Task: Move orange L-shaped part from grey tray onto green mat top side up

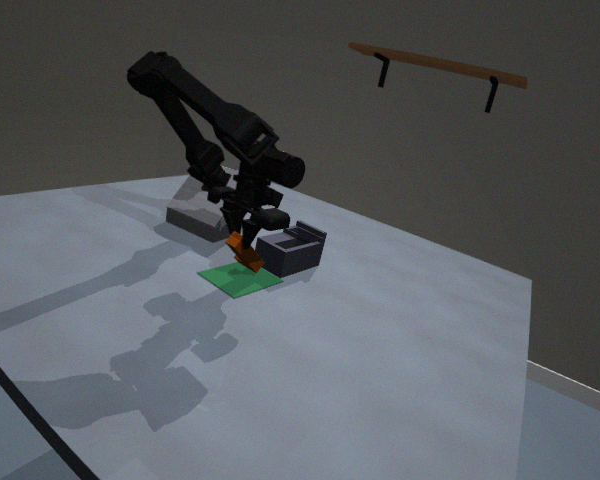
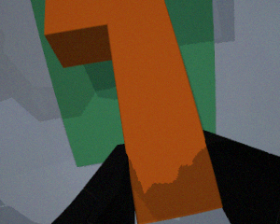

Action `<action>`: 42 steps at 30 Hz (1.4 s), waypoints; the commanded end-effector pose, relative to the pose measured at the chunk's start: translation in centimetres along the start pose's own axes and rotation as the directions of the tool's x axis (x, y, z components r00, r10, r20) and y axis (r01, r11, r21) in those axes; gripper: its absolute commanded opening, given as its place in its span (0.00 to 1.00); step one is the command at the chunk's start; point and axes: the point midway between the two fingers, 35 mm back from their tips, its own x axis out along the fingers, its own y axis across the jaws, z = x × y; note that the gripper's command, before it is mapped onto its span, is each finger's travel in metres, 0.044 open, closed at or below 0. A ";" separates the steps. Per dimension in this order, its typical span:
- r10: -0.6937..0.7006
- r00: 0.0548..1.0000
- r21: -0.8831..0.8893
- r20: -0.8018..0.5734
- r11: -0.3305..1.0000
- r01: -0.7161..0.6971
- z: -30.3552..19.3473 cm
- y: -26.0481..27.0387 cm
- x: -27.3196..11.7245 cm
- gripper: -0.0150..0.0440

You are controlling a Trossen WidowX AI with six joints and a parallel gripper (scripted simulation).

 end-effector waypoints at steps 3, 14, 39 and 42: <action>0.003 1.000 -0.008 0.004 1.000 -0.003 0.1 0.1 0.8 0.25; 0.003 1.000 -0.002 -0.001 1.000 -0.003 0.0 0.2 0.8 0.25; 0.000 1.000 -0.015 0.015 1.000 0.000 0.3 0.0 -7.5 0.93; 0.000 1.000 -0.015 0.015 1.000 0.000 0.3 0.0 -7.5 0.93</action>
